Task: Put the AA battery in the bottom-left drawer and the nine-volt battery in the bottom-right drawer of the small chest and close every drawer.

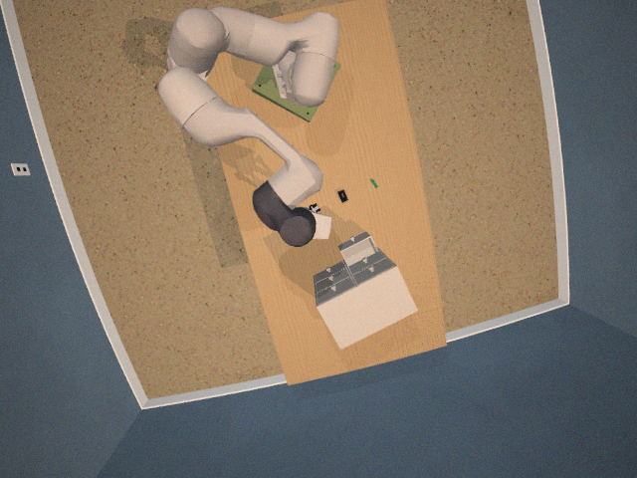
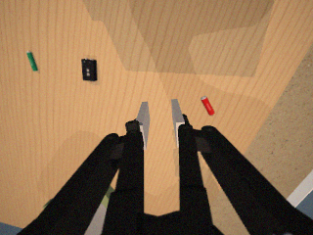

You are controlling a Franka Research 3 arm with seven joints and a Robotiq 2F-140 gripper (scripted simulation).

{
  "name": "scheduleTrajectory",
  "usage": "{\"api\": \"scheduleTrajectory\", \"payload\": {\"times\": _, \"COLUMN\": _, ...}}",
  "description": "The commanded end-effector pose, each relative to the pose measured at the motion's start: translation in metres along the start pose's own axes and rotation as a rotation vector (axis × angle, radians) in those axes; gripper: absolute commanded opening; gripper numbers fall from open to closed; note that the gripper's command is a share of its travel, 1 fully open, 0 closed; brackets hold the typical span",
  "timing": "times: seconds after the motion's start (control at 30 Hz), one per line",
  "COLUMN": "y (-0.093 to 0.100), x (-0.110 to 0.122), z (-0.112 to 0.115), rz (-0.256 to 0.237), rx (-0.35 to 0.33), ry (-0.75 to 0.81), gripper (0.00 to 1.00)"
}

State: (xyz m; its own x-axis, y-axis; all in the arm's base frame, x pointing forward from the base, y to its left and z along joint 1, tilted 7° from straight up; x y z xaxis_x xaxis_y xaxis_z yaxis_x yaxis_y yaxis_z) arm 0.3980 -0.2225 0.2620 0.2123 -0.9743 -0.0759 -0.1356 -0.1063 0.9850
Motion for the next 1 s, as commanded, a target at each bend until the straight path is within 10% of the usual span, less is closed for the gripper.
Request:
{"api": "scheduleTrajectory", "payload": {"times": 0.0, "y": -0.005, "x": 0.011, "z": 0.003, "rz": 0.021, "rx": -0.007, "ry": 0.178, "gripper": 0.2}}
{"api": "scheduleTrajectory", "payload": {"times": 0.37, "y": -0.064, "x": 0.08, "z": 0.041, "rz": 0.019, "rx": -0.028, "ry": 0.39, "gripper": 0.2}}
{"api": "scheduleTrajectory", "payload": {"times": 0.97, "y": -0.089, "x": 0.101, "z": 0.059, "rz": 0.015, "rx": -0.043, "ry": 0.473, "gripper": 0.17}}
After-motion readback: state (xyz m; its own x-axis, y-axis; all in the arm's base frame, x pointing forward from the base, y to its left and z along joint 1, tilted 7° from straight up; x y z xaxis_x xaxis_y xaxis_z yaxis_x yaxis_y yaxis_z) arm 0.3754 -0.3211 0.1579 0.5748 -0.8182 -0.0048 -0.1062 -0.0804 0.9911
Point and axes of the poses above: the point where the finger pads meet when closed, its own y axis back along the fingers, its own x axis across the jaws, z = x × y, the point moved 8 cm from there along y, back along the fingers, and after that the axes turned 2 degrees about y, right-handed, at the moved point
